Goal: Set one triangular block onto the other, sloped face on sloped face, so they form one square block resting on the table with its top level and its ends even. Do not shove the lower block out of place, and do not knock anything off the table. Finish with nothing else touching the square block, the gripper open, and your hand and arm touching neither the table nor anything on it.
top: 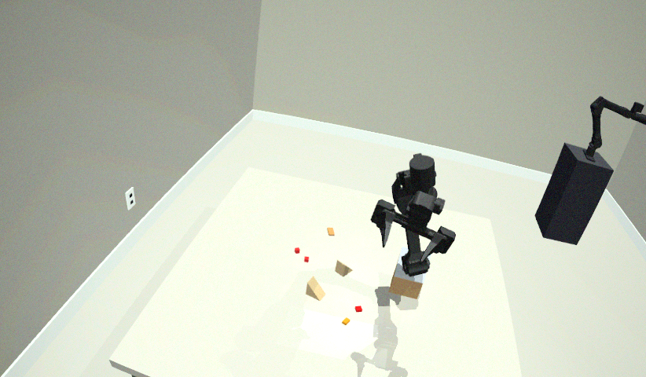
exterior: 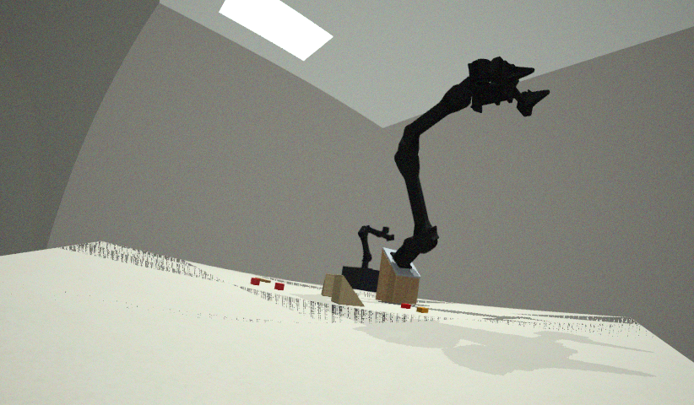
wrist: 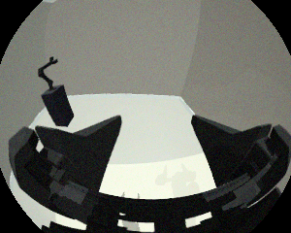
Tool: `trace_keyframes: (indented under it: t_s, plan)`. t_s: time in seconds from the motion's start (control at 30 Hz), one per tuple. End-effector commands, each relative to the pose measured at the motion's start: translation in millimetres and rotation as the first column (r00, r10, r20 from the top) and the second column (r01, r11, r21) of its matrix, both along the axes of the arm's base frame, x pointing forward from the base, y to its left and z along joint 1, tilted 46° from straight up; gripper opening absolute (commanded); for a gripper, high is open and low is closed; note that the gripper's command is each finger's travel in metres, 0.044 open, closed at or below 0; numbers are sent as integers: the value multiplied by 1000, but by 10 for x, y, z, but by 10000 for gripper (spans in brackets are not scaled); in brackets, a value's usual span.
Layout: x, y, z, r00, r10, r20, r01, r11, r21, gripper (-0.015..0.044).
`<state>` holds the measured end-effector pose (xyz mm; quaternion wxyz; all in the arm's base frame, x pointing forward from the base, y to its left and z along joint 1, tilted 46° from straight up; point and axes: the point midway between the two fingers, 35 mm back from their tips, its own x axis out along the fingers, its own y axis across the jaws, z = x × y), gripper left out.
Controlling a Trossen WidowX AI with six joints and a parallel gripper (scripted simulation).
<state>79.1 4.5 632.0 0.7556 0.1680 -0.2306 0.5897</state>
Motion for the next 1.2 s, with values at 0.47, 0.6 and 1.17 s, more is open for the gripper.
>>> trace_keyframes:
  t_s: [0.47, 0.6, 1.17]
  plan:
    - [-225, 1913, -760, 969, -134, 207, 229, 803, -550, 440]
    - [108, 2362, -1214, 973, -160, 169, 233, 667, -708, 440]
    - [1992, 2431, -3491, 775, -504, -381, -315, 214, -925, 440]
